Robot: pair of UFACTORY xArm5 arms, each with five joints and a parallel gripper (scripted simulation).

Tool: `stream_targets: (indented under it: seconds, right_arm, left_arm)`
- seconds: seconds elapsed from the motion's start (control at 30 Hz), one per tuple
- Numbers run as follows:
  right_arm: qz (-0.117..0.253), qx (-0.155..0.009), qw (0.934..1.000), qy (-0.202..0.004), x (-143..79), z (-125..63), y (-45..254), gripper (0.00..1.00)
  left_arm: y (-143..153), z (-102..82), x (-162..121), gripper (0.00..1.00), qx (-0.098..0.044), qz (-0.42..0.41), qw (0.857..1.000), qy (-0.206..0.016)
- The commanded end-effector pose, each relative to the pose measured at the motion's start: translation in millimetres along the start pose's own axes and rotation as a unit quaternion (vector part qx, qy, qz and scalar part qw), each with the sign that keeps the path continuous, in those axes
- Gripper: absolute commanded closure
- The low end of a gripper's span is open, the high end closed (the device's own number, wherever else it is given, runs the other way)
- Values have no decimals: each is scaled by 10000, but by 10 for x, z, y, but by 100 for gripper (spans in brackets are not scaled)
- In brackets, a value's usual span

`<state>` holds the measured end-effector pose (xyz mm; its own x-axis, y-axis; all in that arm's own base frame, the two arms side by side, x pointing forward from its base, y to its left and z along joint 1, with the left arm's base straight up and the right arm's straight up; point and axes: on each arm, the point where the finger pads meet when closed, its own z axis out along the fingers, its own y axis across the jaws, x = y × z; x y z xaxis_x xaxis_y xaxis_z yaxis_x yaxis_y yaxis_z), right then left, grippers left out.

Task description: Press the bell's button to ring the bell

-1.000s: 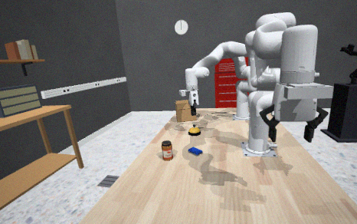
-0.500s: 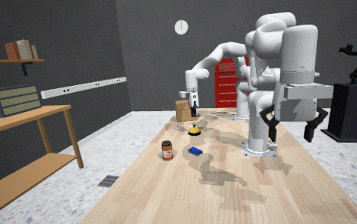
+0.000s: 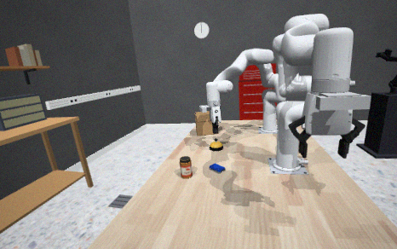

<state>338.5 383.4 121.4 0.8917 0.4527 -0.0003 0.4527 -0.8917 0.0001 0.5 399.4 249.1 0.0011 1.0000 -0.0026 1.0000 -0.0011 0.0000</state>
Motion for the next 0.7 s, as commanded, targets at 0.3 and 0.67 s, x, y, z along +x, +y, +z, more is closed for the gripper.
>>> stream_targets:
  seconds: [0.3,0.67]
  right_arm:
    - [0,5,10000,13,12,177,-3,100]
    - [0,5,10000,13,14,272,-4,100]
  left_arm:
    - [0,-9,6,0,0,1,10000,13]
    - [0,-9,6,0,0,1,10000,13]
